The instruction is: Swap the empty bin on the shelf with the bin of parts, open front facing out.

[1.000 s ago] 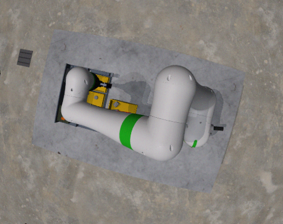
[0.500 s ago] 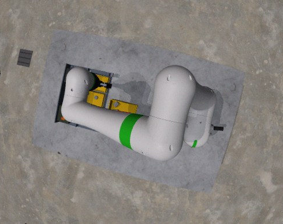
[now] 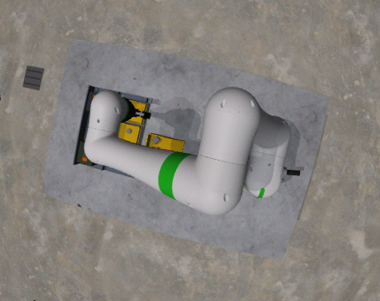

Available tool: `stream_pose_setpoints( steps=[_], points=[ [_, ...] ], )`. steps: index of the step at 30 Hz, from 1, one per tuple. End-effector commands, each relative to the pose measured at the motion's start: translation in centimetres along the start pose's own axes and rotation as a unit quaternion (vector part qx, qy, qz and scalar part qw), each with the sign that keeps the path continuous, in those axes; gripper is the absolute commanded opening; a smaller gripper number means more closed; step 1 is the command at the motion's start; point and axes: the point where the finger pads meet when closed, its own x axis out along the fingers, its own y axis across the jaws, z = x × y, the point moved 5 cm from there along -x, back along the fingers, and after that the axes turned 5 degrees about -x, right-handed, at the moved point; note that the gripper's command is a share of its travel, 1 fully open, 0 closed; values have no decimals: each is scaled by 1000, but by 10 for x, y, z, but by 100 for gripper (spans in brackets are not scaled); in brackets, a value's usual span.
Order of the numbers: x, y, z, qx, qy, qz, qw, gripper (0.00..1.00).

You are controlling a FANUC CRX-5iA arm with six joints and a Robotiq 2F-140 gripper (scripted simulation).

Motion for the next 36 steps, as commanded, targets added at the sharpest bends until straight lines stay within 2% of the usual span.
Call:
stream_pose_setpoints(
  steps=[1, 23, 36],
  points=[
    [4, -1, 0, 0, 0, -1, 1000, 62],
    [43, -1, 0, 0, 0, -1, 1000, 62],
    [52, -1, 0, 0, 0, -1, 1000, 62]
  ],
)
